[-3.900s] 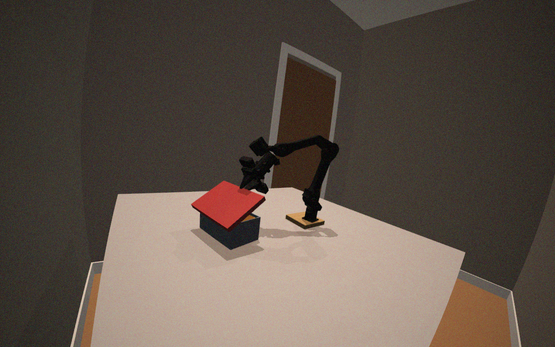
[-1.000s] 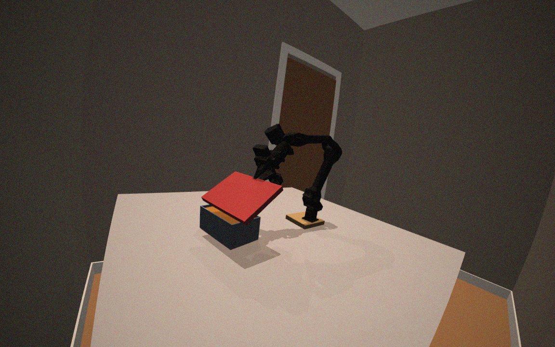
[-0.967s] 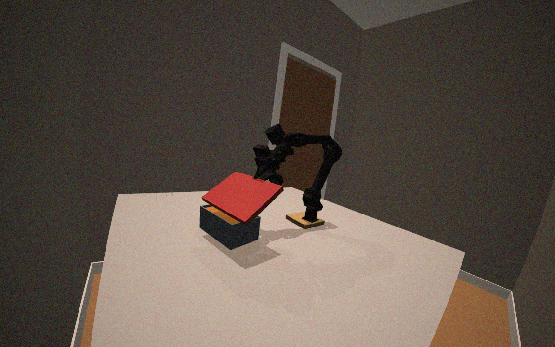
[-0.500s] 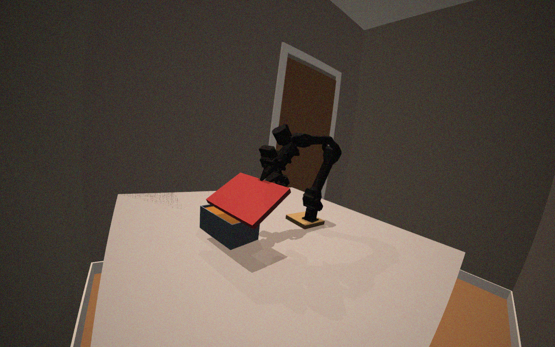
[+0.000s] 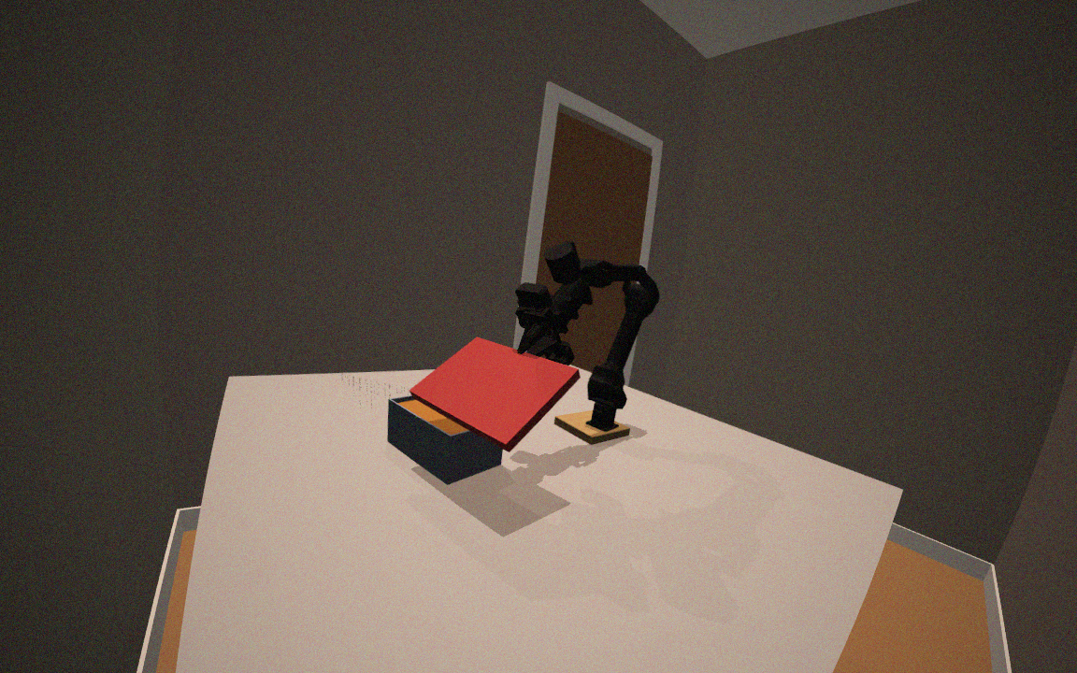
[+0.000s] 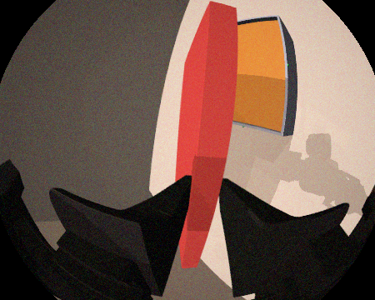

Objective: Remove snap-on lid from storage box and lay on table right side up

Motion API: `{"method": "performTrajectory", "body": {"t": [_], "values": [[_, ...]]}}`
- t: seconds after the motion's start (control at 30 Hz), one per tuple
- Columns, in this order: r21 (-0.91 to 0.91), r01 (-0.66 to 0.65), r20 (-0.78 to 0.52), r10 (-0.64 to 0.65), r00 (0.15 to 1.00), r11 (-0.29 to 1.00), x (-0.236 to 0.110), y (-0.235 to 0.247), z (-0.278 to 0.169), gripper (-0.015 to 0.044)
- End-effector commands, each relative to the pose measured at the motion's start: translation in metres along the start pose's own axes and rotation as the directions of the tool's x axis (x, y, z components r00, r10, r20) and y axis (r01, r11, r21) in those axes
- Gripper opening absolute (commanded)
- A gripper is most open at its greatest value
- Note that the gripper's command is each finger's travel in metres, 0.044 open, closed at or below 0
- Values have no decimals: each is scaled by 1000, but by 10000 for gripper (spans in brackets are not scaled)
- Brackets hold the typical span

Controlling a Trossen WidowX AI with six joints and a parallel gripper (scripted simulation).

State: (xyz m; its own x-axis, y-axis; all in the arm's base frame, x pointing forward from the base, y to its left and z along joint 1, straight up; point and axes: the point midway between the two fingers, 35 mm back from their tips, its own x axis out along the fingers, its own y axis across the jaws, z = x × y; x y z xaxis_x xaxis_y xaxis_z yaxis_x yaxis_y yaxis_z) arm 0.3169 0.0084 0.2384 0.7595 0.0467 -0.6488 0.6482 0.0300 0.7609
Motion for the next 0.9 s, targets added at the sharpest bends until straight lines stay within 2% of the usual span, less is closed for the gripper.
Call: {"method": "performTrajectory", "body": {"t": [0.0,0.87], "values": [[3,-24,4,24,1000,1000,-5,4,-7,0],[6,-23,0,23,1000,1000,-8,1,-59,0]]}}
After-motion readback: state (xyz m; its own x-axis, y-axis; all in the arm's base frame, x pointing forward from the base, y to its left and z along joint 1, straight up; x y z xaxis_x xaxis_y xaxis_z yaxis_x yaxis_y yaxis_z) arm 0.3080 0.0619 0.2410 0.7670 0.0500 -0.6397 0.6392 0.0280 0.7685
